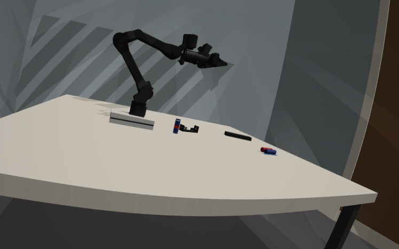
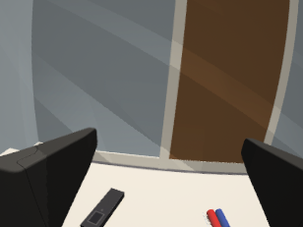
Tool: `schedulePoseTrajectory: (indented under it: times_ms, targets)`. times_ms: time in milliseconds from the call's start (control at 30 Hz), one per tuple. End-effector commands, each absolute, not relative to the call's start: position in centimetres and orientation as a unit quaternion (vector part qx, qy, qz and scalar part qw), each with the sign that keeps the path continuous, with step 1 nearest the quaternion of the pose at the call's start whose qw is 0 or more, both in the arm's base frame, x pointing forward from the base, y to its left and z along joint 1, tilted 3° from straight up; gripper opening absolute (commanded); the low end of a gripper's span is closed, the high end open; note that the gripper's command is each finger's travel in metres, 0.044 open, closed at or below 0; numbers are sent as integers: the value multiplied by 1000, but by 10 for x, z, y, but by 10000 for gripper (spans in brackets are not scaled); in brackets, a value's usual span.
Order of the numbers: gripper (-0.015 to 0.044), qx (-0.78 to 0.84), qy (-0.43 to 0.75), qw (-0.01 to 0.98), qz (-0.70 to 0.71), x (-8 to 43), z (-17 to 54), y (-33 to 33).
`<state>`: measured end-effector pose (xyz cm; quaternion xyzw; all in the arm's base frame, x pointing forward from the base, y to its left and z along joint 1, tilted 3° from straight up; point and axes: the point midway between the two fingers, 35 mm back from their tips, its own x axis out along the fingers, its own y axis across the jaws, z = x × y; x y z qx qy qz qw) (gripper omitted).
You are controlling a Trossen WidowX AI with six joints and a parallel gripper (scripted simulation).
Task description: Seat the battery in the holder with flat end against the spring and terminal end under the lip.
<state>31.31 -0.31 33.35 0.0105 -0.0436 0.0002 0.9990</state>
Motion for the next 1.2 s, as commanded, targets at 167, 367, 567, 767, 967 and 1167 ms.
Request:
schedulePoseTrajectory:
  times_ms: [167,367,567,767,967,1167]
  targets:
    - [242,-1,182,983,-9,319,247,-11]
    - [85,0,470,883,-6,265,154,-17]
    - [0,15,670,742,10,189,124,-15]
    - [0,18,693,720,12,179,124,-14]
    - [0,18,693,720,12,180,119,-14]
    - [0,18,693,720,12,184,76,-13]
